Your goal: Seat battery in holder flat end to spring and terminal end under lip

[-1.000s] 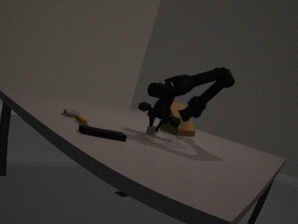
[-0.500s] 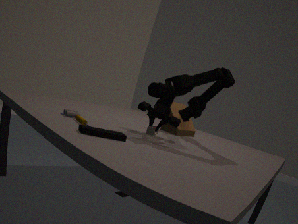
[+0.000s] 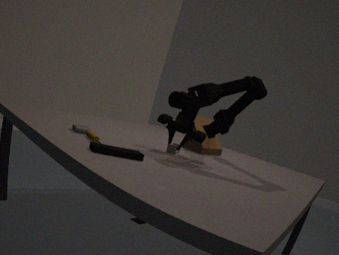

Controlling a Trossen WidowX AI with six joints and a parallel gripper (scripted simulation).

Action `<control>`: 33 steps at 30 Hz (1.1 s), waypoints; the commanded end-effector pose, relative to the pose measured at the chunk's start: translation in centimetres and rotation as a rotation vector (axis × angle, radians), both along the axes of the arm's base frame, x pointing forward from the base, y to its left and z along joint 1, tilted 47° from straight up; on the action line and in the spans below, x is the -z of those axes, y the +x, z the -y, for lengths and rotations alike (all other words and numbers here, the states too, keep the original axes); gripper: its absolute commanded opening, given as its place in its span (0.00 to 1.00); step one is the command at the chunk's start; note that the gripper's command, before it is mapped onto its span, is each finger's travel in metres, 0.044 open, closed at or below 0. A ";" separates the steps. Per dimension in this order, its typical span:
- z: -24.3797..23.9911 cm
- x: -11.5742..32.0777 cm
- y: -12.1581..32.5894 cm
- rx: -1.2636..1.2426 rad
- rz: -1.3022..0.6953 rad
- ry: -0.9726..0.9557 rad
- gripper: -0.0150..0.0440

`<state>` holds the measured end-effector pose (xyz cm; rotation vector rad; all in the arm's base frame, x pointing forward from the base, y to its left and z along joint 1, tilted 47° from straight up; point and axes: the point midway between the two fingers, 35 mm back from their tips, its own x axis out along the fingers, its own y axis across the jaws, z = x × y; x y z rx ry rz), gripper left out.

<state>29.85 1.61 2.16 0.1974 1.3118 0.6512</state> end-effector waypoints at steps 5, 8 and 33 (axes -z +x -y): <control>0.9 -0.7 -0.1 0.003 0.002 -0.001 0.64; 2.8 -2.4 -0.3 0.001 0.003 -0.005 0.77; 5.8 -5.3 -1.1 -0.002 0.004 -0.004 1.00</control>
